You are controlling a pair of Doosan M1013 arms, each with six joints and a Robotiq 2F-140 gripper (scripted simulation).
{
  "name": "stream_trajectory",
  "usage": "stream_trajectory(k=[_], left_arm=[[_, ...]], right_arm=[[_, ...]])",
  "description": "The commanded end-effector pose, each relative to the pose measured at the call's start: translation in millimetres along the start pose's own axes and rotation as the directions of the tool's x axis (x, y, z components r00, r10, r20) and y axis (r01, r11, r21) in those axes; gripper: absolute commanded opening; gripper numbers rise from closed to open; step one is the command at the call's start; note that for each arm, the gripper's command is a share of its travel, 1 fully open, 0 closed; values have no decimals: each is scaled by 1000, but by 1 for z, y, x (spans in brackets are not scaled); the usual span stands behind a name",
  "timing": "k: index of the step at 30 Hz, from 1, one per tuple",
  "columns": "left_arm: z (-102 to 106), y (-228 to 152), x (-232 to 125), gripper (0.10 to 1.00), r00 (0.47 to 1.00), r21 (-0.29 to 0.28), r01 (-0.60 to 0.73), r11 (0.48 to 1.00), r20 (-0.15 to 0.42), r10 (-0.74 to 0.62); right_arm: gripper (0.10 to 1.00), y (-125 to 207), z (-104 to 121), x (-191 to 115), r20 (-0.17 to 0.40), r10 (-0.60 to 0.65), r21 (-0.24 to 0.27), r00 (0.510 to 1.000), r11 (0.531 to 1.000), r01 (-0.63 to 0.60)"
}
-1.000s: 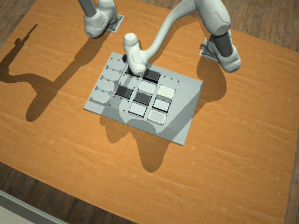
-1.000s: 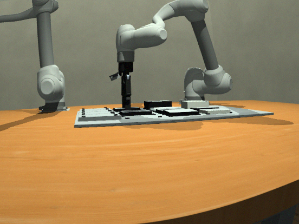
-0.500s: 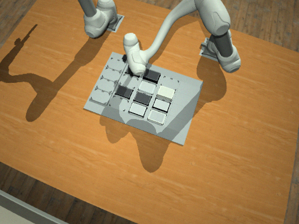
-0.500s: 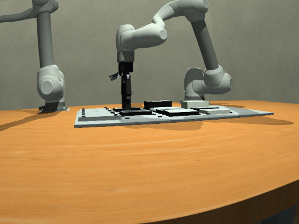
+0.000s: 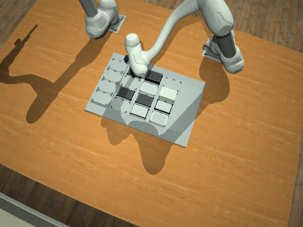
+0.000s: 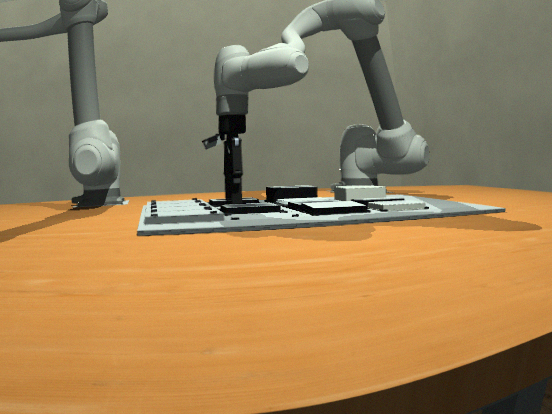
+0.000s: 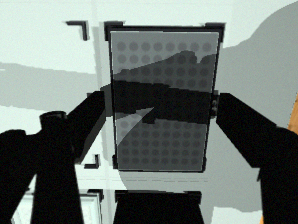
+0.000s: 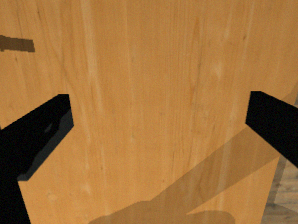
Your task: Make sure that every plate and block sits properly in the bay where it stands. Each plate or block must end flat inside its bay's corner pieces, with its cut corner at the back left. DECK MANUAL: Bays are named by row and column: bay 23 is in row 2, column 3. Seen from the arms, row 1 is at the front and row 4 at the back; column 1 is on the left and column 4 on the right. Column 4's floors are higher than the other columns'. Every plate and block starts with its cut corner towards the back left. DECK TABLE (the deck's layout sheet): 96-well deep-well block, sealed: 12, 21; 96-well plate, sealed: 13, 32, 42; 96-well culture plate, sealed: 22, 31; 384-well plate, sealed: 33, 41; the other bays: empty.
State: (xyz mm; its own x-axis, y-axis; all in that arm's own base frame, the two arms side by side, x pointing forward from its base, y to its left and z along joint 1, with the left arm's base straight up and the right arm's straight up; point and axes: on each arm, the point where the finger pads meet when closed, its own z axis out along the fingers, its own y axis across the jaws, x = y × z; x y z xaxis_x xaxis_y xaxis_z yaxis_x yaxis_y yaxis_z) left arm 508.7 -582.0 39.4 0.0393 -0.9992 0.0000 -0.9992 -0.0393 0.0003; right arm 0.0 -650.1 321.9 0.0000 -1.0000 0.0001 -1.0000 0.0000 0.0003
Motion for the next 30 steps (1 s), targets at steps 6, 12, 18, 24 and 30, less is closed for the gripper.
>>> stream_trajectory(k=[6,12,18,24,30], left_arm=[[-11,0,0,698,1000,2,0,1000,-1,0],[-17,0,0,698,1000,2,0,1000,-1,0],[-24,0,0,698,1000,2,0,1000,-1,0],[-32,0,0,698,1000,2,0,1000,-1,0],[-37,0,0,698,1000,2,0,1000,-1,0]], right_arm=[[1000,0,-1,0,-1,0,0,1000,1000,0],[1000,0,-1,0,-1,0,0,1000,1000,0],[1000,0,-1,0,-1,0,0,1000,1000,0],[1000,0,-1,0,-1,0,0,1000,1000,0],[1000,0,-1,0,-1,0,0,1000,1000,0]])
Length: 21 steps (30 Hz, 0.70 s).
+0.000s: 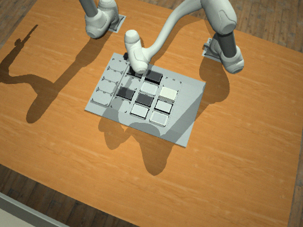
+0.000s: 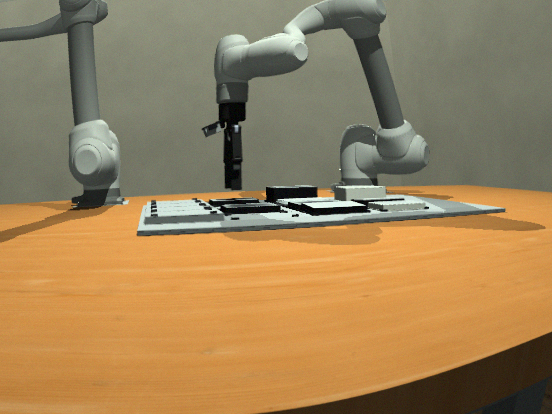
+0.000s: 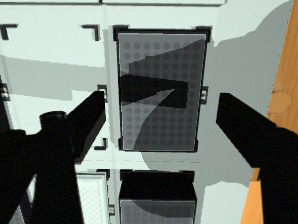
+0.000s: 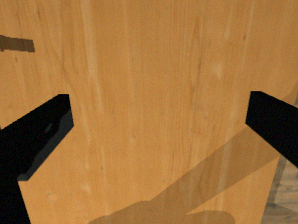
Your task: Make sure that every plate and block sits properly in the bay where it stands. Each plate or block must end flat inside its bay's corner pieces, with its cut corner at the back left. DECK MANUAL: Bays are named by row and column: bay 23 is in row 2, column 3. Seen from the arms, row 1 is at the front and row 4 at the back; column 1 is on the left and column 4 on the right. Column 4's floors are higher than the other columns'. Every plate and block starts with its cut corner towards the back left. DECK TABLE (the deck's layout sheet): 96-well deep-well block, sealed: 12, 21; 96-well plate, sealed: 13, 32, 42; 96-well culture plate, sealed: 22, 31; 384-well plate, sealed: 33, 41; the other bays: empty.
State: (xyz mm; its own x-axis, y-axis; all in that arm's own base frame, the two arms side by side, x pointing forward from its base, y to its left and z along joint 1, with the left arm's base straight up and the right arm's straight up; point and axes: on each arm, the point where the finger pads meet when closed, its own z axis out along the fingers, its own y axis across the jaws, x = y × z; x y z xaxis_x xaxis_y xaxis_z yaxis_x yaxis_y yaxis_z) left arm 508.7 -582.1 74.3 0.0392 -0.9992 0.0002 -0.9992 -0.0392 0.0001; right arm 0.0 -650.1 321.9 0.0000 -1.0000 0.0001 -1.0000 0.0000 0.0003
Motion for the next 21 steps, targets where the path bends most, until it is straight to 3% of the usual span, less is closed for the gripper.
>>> stream_trajectory(k=[1,21], left_arm=[[-4,0,0,698,1000,1,0,1000,-1,0],[-28,0,0,698,1000,1,0,1000,-1,0]], right_arm=[[1000,0,-1,0,-1,0,0,1000,1000,0],[1000,0,-1,0,-1,0,0,1000,1000,0]])
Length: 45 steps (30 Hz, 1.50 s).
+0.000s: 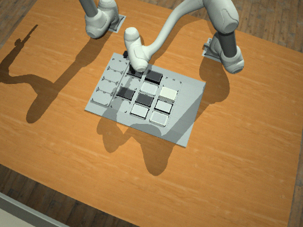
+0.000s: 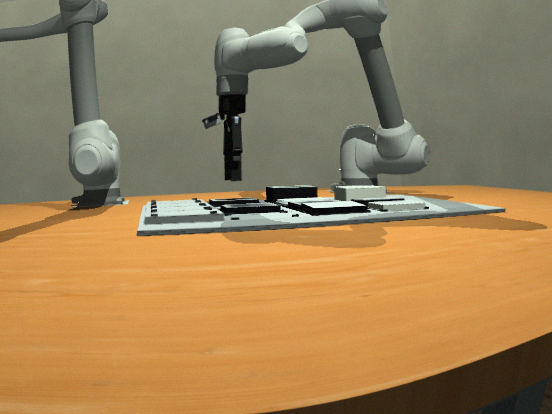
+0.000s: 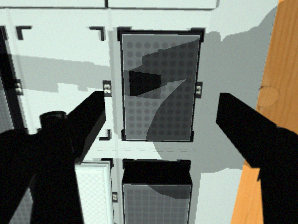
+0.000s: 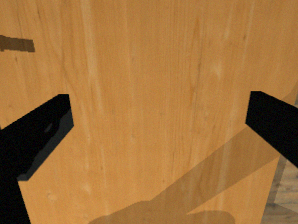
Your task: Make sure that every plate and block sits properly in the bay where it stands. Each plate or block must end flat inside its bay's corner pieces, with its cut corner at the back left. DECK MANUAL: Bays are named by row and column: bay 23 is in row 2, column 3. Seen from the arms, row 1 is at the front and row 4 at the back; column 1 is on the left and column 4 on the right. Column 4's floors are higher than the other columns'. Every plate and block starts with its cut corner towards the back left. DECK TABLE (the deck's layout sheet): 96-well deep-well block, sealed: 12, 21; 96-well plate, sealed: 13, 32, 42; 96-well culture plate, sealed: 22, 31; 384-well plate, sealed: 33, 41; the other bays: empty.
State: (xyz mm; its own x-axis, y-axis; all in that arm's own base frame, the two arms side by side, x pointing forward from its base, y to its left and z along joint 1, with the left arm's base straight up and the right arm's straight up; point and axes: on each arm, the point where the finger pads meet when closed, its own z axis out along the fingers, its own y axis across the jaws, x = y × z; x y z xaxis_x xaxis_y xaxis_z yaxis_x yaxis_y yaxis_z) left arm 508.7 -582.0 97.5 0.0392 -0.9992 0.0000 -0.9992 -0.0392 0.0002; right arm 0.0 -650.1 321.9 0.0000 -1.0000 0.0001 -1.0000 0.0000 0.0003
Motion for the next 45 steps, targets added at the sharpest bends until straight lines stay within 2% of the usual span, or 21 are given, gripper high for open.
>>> stream_trajectory(k=[1,18,45], left_arm=[[-6,0,0,698,1000,2,0,1000,-1,0],[-11,0,0,698,1000,2,0,1000,-1,0],[-11,-31,-95,698,1000,2,3,1000,-1,-3]], right_arm=[[1000,0,-1,0,-1,0,0,1000,1000,0],[1000,0,-1,0,-1,0,0,1000,1000,0],[1000,0,-1,0,-1,0,0,1000,1000,0]])
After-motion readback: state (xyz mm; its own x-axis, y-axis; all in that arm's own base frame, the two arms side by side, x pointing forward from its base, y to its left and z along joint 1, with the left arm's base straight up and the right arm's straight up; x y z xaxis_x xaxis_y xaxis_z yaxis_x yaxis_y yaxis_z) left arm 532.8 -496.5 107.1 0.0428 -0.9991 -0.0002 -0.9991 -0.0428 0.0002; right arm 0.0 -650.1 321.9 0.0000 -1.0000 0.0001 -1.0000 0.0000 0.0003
